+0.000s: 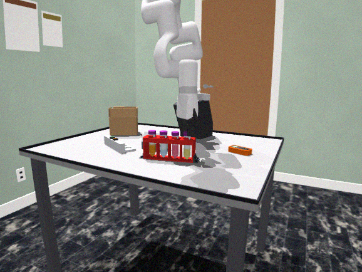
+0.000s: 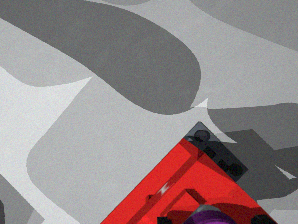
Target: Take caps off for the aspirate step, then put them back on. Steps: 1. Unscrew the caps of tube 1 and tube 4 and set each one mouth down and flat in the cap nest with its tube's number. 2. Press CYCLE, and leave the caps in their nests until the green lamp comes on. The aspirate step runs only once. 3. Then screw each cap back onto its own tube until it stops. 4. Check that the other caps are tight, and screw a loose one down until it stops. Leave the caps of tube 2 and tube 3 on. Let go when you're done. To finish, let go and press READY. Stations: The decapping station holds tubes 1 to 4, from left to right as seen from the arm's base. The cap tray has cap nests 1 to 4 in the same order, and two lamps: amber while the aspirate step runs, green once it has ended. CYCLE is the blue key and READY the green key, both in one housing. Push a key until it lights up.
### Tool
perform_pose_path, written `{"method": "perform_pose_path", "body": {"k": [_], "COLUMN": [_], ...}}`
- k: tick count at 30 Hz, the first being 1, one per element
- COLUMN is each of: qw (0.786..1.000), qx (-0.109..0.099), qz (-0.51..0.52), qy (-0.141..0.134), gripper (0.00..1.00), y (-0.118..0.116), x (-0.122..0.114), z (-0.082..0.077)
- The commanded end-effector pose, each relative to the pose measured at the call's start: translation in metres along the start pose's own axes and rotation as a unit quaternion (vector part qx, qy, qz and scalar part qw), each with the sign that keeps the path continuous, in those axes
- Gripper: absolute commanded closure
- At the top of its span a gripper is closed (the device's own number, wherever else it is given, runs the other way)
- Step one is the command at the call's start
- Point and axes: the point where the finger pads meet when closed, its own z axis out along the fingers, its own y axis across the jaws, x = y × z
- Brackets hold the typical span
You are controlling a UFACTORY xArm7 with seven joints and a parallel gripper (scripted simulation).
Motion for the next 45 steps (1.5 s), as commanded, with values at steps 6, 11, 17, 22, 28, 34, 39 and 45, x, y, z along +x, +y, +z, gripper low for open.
{"method": "perform_pose_path", "body": {"k": [6, 11, 17, 22, 28, 34, 39, 45], "qw": [0.992, 0.967, 0.918, 0.874, 0.825, 0.825, 0.825, 0.825], "qx": [0.0, 0.0, 0.0, 0.0, 0.0, 0.0, 0.0, 0.0], "qz": [0.124, 0.254, 0.396, 0.486, 0.565, 0.565, 0.565, 0.565], "qy": [0.001, 0.001, 0.002, 0.001, 0.001, 0.001, 0.001, 0.001], "gripper": [0.54, 0.54, 0.54, 0.54, 0.54, 0.54, 1.0, 1.0], "y": [0.0009, 0.001, 0.001, 0.001, 0.001, 0.001, 0.001, 0.001], "x": [-0.0001, 0.0, 0.0, 0.0, -0.0001, 0.0, -0.0001, -0.0001], "z": [-0.0007, -0.0007, -0.0007, -0.0007, -0.0007, -0.0007, -0.0007, -0.0007]}}
